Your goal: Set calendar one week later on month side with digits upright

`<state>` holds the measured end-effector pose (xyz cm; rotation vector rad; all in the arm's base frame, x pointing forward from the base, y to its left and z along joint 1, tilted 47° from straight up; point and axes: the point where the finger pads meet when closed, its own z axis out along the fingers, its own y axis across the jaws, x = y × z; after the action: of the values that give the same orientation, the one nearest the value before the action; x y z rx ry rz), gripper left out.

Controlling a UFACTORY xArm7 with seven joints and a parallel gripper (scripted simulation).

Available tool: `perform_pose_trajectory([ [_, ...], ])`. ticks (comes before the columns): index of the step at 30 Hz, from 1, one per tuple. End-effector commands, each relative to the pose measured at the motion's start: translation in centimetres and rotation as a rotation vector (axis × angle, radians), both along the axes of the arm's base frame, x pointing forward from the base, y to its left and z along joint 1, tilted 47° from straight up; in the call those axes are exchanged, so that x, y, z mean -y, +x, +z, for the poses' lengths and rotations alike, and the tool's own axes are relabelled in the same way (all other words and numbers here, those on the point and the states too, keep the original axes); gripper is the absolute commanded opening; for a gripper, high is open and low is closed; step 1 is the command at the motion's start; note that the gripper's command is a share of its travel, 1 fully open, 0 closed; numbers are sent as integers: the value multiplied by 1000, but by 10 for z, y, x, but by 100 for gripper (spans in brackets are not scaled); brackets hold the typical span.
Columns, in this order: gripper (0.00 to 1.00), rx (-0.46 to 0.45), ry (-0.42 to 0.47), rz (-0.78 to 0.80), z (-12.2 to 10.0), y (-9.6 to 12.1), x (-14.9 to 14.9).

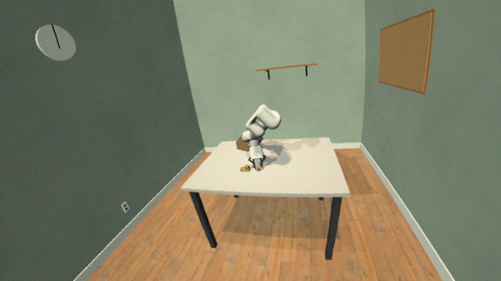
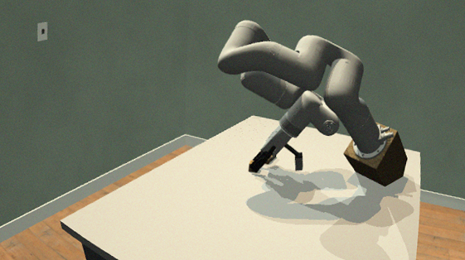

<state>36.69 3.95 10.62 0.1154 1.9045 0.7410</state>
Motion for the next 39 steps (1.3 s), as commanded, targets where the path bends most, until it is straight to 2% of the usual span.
perform_pose_trajectory([
  [1, 47, 0, -1, -2, 0, 0, 1],
  [10, 47, 0, -1, -2, 0, 0, 1],
  [11, 27, 0, -1, -2, 0, 0, 1],
  [39, 27, 0, -1, -2, 0, 0, 1],
])
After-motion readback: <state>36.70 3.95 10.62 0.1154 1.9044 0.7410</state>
